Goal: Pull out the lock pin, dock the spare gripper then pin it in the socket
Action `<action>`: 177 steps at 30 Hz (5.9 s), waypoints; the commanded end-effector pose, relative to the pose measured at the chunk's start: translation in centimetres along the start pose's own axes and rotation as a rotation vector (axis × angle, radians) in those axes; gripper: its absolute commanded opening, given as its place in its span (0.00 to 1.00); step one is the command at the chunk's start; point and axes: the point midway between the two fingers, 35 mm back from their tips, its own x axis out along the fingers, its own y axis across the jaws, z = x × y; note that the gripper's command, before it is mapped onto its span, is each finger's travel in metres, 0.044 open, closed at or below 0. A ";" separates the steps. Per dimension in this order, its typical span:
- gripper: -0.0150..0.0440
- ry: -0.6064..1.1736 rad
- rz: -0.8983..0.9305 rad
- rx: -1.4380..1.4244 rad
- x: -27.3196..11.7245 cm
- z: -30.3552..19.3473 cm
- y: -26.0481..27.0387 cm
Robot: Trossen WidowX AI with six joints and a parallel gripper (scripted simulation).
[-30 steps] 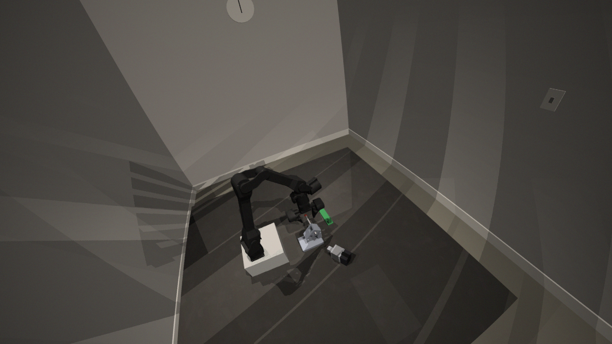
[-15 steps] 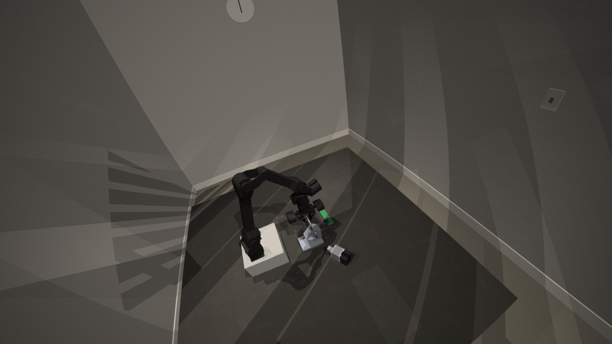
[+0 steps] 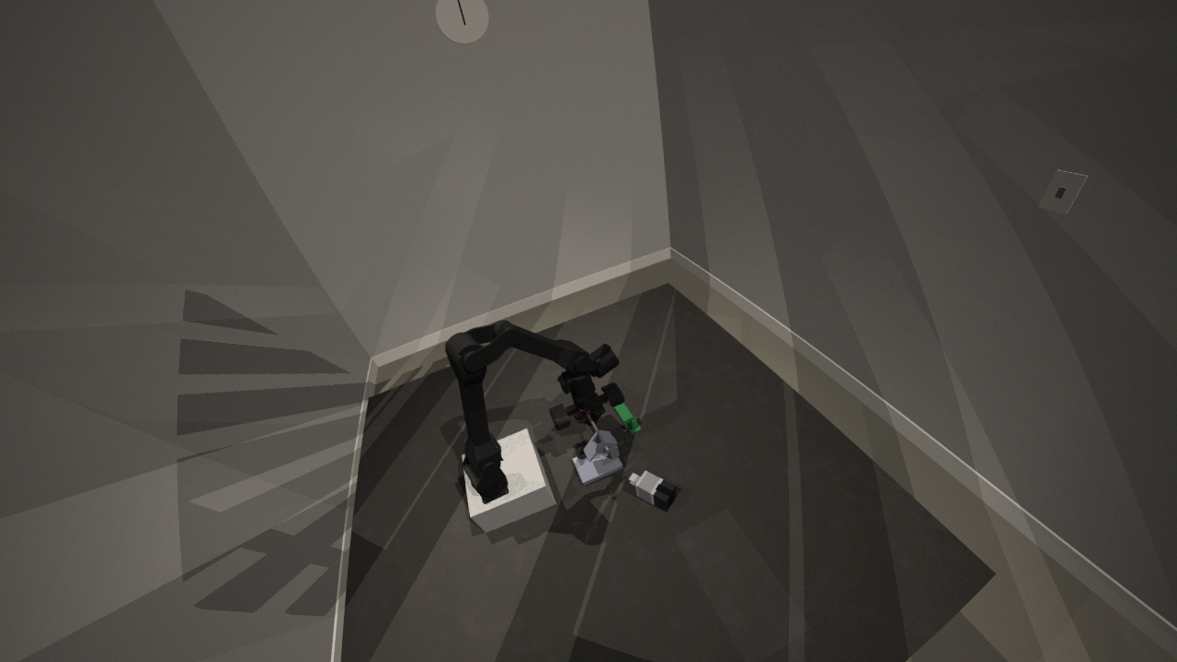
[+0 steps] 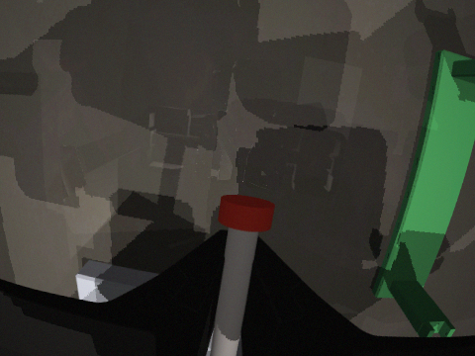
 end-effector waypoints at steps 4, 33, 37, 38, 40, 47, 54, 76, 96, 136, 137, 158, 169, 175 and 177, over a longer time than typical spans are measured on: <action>0.25 -0.104 0.007 -0.003 -0.6 0.3 0.0; 0.25 -0.203 0.009 -0.002 -1.7 2.0 -0.1; 0.25 -0.202 0.009 -0.002 -1.7 2.2 0.0; 0.25 -0.202 0.009 -0.002 -1.7 2.3 0.0; 0.25 -0.202 0.008 -0.002 -1.7 2.4 0.0; 0.25 -0.200 0.008 -0.002 -1.7 2.9 0.0; 0.25 -0.199 0.011 -0.002 -1.7 3.4 -0.1; 0.25 -0.196 0.021 0.000 -1.7 5.0 -0.1; 0.25 -0.192 0.035 0.001 -2.1 6.5 -0.1; 0.25 -0.180 0.077 0.005 -3.9 7.6 0.5; 0.25 -0.180 0.077 0.005 -3.9 7.6 0.5; 0.25 -0.181 0.073 -0.007 -4.9 10.2 -5.5; 0.25 -0.182 0.070 -0.012 -5.1 11.4 -8.3; 0.25 -0.183 0.070 -0.017 -5.1 12.0 -9.8; 0.25 -0.183 0.069 -0.019 -5.0 12.1 -10.1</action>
